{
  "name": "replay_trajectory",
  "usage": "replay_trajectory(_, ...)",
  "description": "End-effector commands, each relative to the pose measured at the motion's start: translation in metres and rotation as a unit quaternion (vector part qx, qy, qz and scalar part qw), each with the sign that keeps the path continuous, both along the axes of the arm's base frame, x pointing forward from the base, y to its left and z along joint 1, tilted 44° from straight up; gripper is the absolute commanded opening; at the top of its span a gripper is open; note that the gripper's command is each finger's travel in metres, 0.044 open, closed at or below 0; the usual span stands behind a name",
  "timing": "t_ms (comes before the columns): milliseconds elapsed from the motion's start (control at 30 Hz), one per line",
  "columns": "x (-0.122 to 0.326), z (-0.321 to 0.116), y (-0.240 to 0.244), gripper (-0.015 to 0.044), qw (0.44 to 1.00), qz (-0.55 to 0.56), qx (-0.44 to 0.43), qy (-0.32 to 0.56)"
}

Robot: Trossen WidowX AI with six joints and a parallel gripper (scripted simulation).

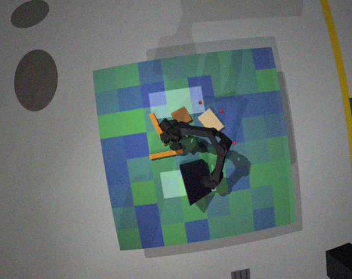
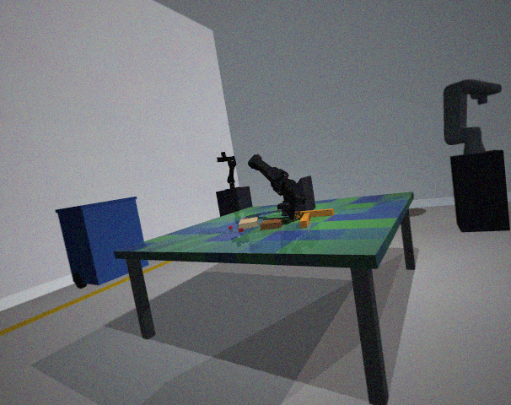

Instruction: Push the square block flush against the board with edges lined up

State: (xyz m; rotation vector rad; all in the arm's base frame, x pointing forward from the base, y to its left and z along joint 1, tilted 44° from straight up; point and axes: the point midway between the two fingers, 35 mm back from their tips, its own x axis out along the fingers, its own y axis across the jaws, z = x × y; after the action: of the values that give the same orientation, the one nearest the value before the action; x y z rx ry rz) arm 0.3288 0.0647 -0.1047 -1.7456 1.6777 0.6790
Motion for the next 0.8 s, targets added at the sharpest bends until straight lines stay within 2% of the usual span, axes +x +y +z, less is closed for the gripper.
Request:
replay_trajectory(0,0.0,0.026,0.028,0.0,1.0,0.002,0.003,-0.002)
replay_trajectory(300,-0.002,0.036,0.036,0.0,1.0,-0.006,0.003,-0.009)
replay_trajectory(767,-0.006,0.04,0.031,0.0,0.969,-0.18,0.018,-0.169)
